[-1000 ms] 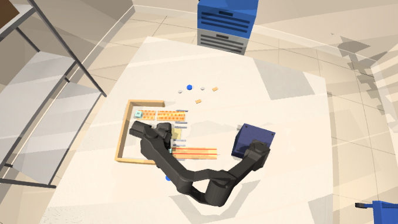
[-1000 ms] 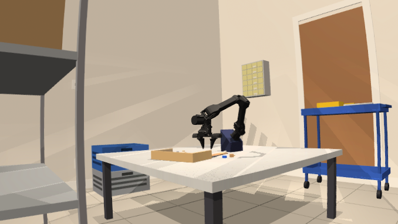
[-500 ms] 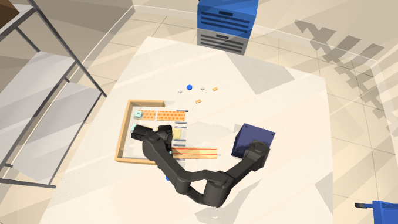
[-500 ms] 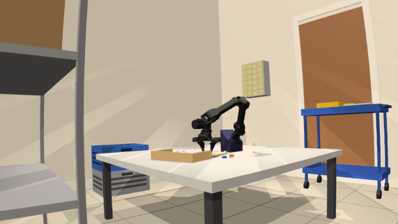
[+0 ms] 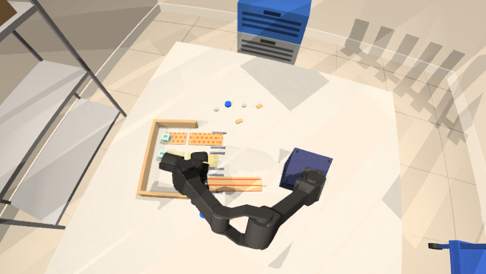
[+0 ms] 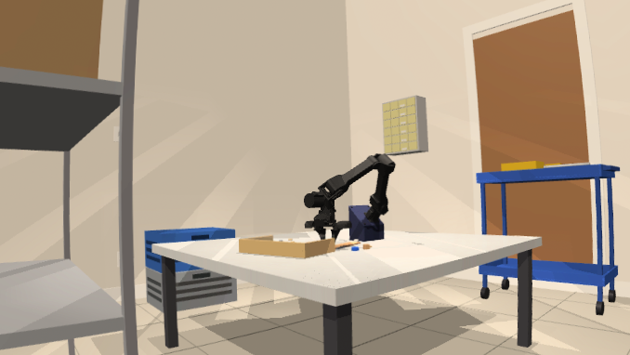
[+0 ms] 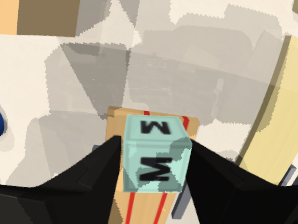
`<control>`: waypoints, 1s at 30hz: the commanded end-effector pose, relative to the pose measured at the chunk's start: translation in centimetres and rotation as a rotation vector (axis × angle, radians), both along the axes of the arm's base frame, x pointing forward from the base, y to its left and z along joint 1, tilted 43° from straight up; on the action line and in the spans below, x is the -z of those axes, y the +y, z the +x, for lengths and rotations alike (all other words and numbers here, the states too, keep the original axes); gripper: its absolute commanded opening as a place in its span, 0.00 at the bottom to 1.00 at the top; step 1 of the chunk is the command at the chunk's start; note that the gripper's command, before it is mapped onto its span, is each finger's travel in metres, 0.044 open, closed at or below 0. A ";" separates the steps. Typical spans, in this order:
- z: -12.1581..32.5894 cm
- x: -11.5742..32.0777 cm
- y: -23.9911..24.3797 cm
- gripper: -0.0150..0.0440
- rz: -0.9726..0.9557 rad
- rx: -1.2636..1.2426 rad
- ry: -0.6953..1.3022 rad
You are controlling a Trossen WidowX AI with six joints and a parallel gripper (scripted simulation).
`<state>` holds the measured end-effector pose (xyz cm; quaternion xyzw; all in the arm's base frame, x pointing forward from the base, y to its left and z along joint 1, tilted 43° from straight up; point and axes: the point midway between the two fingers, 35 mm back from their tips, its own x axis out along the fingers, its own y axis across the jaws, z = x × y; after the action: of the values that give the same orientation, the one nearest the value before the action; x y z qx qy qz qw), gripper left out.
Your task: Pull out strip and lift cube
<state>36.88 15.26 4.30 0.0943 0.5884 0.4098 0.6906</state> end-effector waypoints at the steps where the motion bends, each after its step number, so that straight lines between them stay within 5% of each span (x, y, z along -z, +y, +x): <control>1: 0.0 0.0 0.0 0.47 0.000 0.000 -0.001; 5: 0.0 0.0 0.0 0.42 0.000 0.000 -0.001; 9: -0.2 -0.1 -0.3 0.25 0.000 0.000 -0.001; 30: -6.7 -1.4 -5.0 0.25 -0.001 0.003 0.007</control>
<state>31.11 10.70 5.74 0.0948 0.5926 0.4084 0.6878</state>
